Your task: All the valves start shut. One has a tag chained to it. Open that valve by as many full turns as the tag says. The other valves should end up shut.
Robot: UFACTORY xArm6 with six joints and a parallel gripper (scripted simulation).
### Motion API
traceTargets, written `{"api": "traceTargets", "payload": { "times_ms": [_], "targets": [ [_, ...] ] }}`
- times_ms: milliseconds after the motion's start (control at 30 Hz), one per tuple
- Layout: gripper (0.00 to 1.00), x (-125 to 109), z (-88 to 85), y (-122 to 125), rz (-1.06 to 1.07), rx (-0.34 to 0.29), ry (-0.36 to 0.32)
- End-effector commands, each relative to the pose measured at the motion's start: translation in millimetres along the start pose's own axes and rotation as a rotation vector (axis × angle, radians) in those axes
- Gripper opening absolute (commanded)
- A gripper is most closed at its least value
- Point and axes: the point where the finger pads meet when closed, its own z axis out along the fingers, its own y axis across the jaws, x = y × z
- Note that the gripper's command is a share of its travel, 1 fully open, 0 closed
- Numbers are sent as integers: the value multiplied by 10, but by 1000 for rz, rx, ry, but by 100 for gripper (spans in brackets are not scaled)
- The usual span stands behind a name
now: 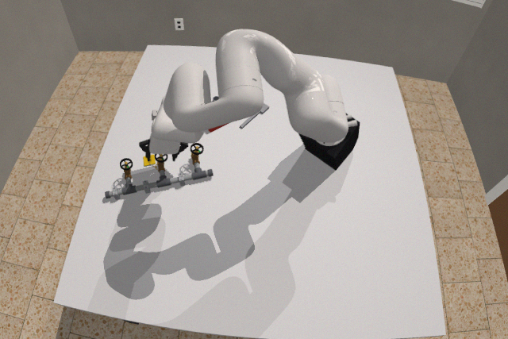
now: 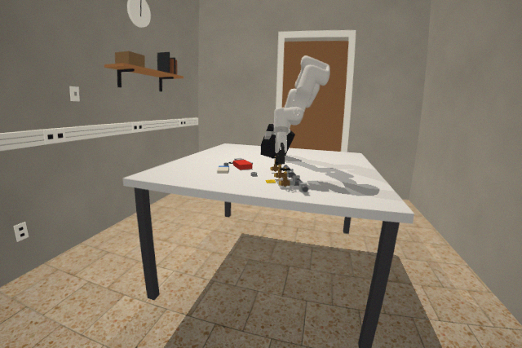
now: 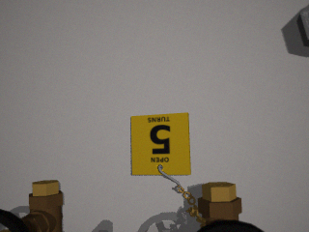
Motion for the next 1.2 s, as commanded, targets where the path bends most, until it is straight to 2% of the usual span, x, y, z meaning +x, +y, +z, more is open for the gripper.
{"api": "traceTargets", "payload": {
  "times_ms": [0, 533, 567, 1167],
  "targets": [
    [100, 3, -9, -20, 240, -125, -22],
    [100, 3, -9, -20, 241, -126, -22],
    [0, 3, -9, -20, 241, -126, -22],
    [0, 3, -9, -20, 241, -126, -22]
  ]
}}
